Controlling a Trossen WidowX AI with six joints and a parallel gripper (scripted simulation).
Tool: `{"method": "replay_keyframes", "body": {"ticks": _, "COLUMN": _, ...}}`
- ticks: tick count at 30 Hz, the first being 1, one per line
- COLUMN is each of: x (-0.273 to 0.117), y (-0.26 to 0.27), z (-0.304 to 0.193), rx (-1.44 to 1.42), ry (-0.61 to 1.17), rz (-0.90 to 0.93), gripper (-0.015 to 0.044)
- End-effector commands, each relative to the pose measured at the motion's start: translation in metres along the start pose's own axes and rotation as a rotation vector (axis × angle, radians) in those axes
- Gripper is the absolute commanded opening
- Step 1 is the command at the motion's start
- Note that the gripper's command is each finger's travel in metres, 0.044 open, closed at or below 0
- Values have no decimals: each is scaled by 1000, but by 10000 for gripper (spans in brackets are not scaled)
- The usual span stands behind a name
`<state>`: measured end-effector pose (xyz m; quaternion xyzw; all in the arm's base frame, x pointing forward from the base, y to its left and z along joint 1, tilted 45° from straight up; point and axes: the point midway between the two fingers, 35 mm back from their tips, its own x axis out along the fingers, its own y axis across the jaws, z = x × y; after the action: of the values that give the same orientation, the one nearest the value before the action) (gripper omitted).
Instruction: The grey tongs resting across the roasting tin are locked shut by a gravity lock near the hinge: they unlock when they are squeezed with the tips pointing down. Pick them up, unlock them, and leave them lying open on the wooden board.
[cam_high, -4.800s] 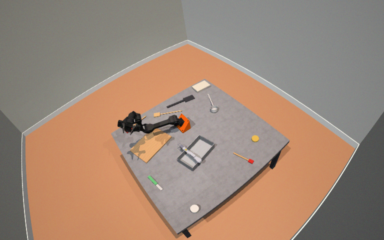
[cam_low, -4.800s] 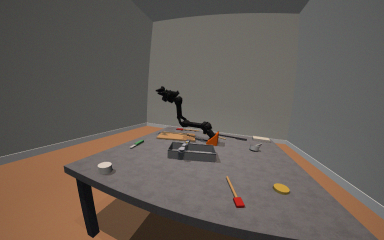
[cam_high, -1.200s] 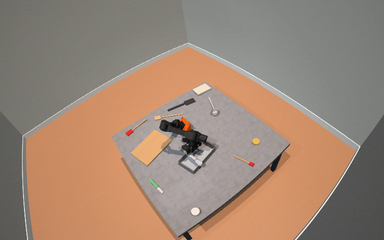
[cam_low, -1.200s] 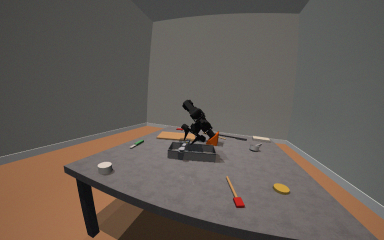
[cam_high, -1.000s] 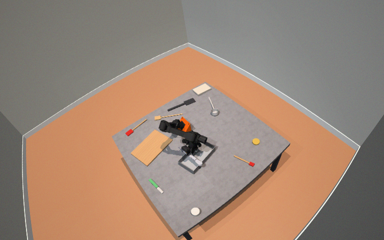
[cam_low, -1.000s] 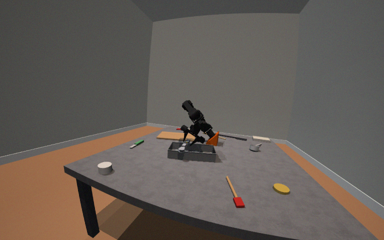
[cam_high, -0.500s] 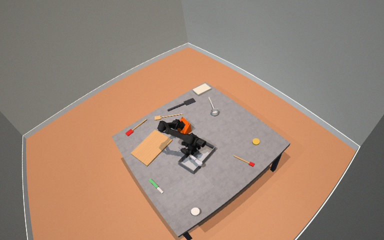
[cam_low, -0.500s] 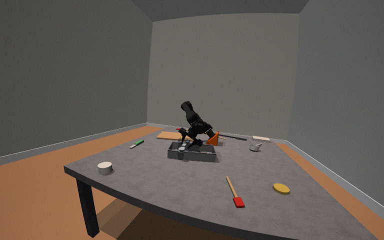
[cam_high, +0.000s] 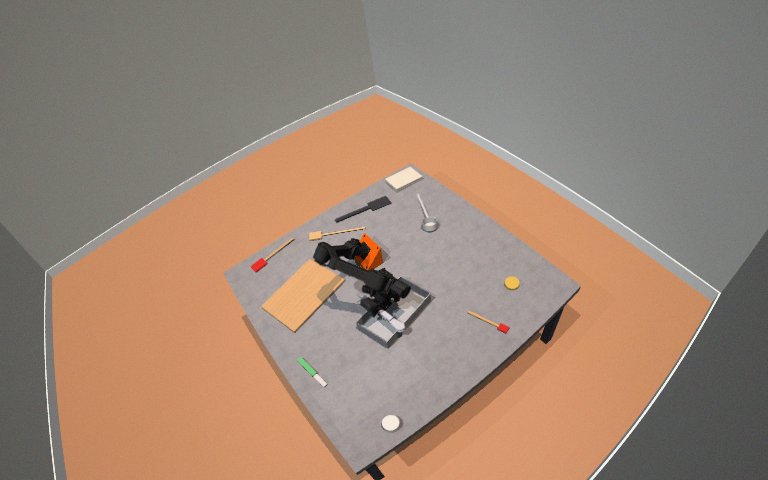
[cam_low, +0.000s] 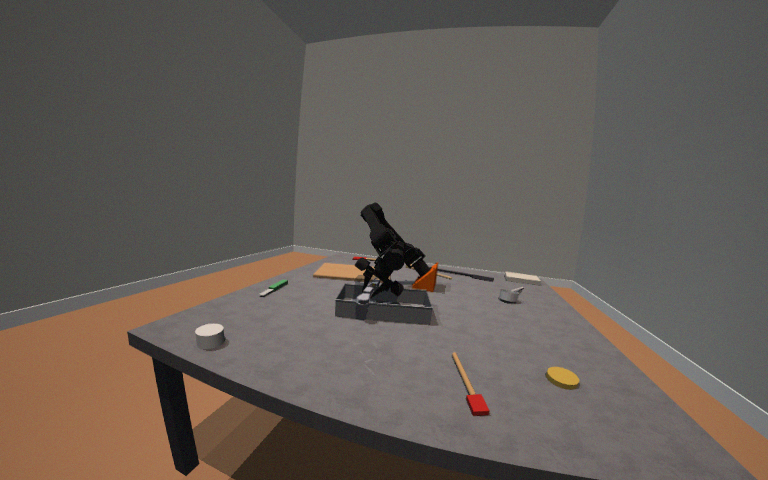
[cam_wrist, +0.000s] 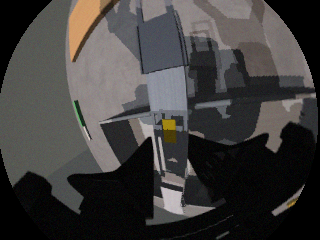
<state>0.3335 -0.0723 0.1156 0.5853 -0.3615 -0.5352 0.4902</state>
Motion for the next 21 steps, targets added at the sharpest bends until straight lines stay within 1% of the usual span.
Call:
{"method": "replay_keyframes", "body": {"ticks": 1, "x": 0, "y": 0, "z": 0, "rx": 2, "ry": -2, "rz": -1, "gripper": 96}}
{"method": "replay_keyframes", "body": {"ticks": 8, "x": 0, "y": 0, "z": 0, "rx": 2, "ry": -2, "rz": -1, "gripper": 49}}
{"method": "replay_keyframes", "body": {"ticks": 15, "x": -5, "y": 2, "z": 0, "rx": 3, "ry": 2, "rz": -4, "gripper": -135}}
{"method": "replay_keyframes", "body": {"ticks": 16, "x": -10, "y": 4, "z": -1, "rx": 4, "ry": 5, "rz": -6, "gripper": -150}}
{"method": "replay_keyframes", "body": {"ticks": 21, "x": -51, "y": 27, "z": -1, "rx": 10, "ry": 23, "rz": -15, "gripper": -150}}
